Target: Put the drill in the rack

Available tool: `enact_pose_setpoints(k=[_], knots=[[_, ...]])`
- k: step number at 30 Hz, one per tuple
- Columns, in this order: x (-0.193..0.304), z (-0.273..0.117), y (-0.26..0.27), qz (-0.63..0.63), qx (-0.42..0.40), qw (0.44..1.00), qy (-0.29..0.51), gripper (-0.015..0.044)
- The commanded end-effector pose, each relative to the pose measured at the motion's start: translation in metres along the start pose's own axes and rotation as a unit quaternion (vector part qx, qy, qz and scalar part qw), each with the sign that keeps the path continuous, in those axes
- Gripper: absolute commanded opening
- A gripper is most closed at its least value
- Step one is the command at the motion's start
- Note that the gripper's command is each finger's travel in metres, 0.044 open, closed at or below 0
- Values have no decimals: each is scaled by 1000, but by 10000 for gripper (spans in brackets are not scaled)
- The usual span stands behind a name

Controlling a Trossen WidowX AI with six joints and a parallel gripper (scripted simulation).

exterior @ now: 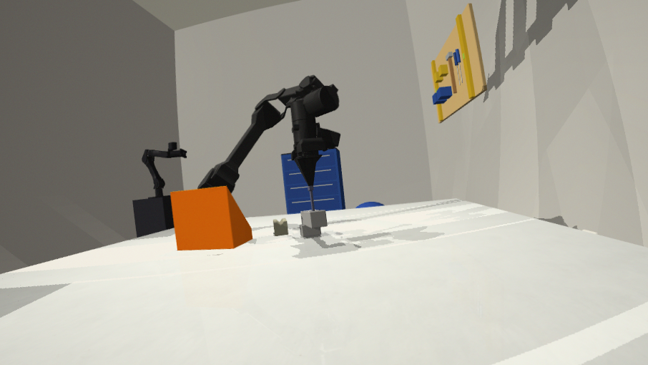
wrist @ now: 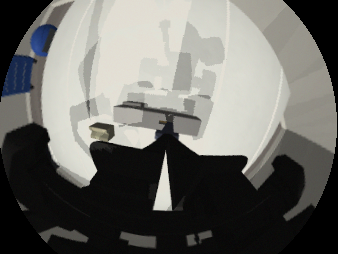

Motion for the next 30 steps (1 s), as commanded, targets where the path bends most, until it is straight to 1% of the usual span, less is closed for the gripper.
enact_pose_setpoints(k=[1, 30], knots=[[0, 4, 0, 1, -2, 1000, 3, 0], [0, 14, -1, 1, -3, 1000, 3, 0]])
Point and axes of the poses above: the point midway between the two fingers, 35 mm back from their tips, its own z axis out along the fingers, its own y axis across the jaws, x = y × z, the point moved 4 cm from there along -z, back along the fingers, and after that the axes turned 9 degrees about z, right-handed, at the moved point
